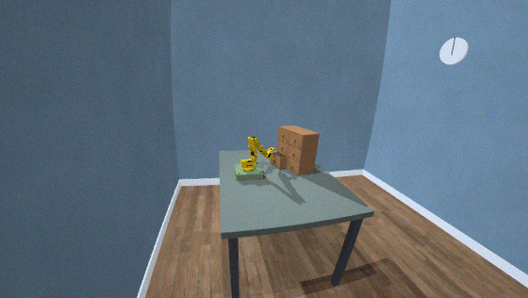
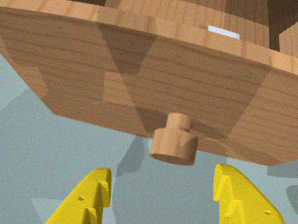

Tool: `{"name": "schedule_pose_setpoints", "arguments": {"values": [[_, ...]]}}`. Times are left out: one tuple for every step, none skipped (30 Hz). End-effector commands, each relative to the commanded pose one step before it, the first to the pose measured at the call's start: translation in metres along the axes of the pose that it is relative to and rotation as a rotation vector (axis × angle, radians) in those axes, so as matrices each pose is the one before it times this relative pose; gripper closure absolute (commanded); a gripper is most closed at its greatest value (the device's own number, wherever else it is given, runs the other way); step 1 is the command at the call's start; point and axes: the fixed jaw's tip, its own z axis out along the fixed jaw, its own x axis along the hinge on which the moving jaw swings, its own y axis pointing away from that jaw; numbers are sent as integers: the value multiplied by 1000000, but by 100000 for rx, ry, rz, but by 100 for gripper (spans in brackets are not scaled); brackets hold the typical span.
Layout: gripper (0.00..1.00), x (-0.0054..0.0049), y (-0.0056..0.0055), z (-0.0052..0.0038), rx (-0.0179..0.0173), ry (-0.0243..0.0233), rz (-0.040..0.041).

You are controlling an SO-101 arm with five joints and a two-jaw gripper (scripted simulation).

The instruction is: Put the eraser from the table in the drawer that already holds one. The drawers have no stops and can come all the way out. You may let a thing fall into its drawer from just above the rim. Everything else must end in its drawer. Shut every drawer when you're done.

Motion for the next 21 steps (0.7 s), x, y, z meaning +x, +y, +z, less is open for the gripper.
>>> {"name": "schedule_pose_setpoints", "arguments": {"values": [[79,-5886,-157,-5202,-78,2031,-917],[79,-323,-50,-1317,-12,731,-15],[79,-292,-48,-1369,-12,730,-15],[79,-254,-48,-1420,-12,731,-15],[79,-219,-45,-1471,-13,730,-15],[79,-178,-45,-1519,-13,731,-15],[79,-140,-42,-1568,-13,730,-15],[79,-95,-42,-1614,-13,731,-15],[79,-54,-39,-1661,-14,730,-15],[79,0,0,0,0,0,0],[79,0,0,0,0,0,0],[79,-6,-38,-1705,-14,731,-15],[79,39,-36,-1749,-14,730,-14],[79,89,-34,-1790,-14,731,-15],[79,137,-32,-1832,-15,730,-14],[79,191,-30,-1870,-15,731,-14],[79,241,-27,-1909,-15,730,-14],[79,297,-26,-1944,-16,731,-14],[79,350,-23,-1980,-16,730,-14],[79,409,-21,-2012,-16,731,-14],[79,464,-18,-2044,-17,730,-14]]}}
